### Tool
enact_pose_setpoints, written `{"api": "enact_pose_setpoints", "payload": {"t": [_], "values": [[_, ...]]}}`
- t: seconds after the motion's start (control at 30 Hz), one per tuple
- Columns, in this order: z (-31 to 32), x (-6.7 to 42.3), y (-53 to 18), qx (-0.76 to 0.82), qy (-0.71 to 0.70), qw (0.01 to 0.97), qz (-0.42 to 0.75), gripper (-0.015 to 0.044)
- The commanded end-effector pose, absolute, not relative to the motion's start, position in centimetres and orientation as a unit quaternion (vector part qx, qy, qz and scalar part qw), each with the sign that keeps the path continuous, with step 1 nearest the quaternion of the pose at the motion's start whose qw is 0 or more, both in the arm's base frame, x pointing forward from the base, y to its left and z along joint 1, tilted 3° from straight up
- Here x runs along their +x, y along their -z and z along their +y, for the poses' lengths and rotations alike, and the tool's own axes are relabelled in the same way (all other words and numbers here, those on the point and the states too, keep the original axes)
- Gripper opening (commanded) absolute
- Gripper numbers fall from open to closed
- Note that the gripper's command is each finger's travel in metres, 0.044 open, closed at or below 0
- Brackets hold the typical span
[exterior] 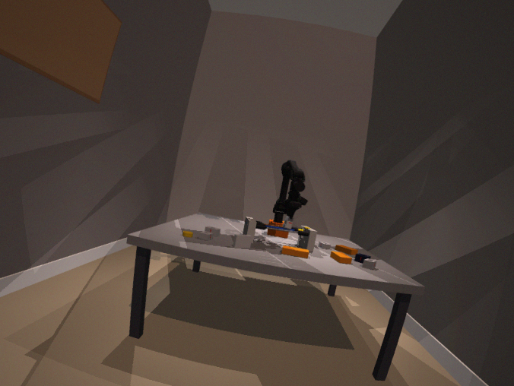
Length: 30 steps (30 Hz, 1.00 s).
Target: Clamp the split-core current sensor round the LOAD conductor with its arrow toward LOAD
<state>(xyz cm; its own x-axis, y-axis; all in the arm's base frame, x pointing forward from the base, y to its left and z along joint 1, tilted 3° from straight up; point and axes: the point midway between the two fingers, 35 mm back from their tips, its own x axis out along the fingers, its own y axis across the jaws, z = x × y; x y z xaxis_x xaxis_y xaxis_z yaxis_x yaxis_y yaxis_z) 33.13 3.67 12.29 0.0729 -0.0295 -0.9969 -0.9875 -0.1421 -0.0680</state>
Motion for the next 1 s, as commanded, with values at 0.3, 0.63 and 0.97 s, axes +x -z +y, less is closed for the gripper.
{"api": "enact_pose_setpoints", "payload": {"t": [0.3, 0.63, 0.97], "values": [[3.5, 33.4, -10.3, -0.563, -0.506, 0.471, 0.452, 0.0], [3.5, 33.4, -8.7, -0.563, -0.506, 0.471, 0.452, 0.0], [3.5, 33.3, -8.8, -0.561, -0.507, 0.472, 0.454, 0.0]]}}
